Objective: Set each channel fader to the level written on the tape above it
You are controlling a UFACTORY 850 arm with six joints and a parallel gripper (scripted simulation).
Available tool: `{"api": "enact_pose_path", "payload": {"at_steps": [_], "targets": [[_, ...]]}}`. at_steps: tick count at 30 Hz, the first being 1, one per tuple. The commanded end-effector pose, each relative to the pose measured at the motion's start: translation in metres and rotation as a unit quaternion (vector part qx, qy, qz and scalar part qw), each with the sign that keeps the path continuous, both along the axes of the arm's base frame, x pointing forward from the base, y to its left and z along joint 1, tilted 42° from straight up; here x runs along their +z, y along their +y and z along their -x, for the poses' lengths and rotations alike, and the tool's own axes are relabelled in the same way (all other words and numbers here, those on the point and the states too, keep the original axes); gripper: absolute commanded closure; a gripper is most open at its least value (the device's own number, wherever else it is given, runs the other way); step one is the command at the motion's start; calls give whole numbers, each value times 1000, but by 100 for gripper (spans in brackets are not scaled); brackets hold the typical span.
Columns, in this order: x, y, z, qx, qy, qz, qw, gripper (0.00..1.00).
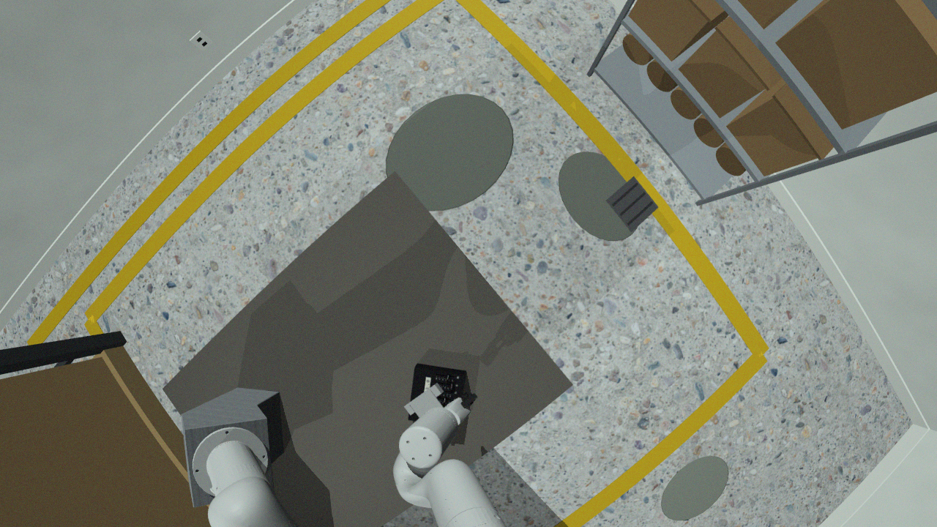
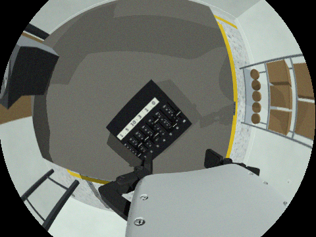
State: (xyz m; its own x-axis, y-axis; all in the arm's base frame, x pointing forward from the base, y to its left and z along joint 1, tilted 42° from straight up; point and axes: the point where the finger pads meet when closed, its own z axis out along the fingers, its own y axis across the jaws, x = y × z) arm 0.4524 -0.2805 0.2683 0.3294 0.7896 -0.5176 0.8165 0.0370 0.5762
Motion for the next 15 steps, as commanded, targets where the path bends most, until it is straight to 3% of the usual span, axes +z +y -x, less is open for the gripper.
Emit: {"api": "enact_pose_path", "payload": {"at_steps": [1, 5, 6, 15], "targets": [[-5, 24, 29, -89, -75, -77, 990, 0], [-6, 29, 35, -115, -91, -98, 984, 0], [-7, 32, 38, -152, -117, -128, 973, 0], [-11, 43, 49, -260, -190, -212, 923, 0]]}}
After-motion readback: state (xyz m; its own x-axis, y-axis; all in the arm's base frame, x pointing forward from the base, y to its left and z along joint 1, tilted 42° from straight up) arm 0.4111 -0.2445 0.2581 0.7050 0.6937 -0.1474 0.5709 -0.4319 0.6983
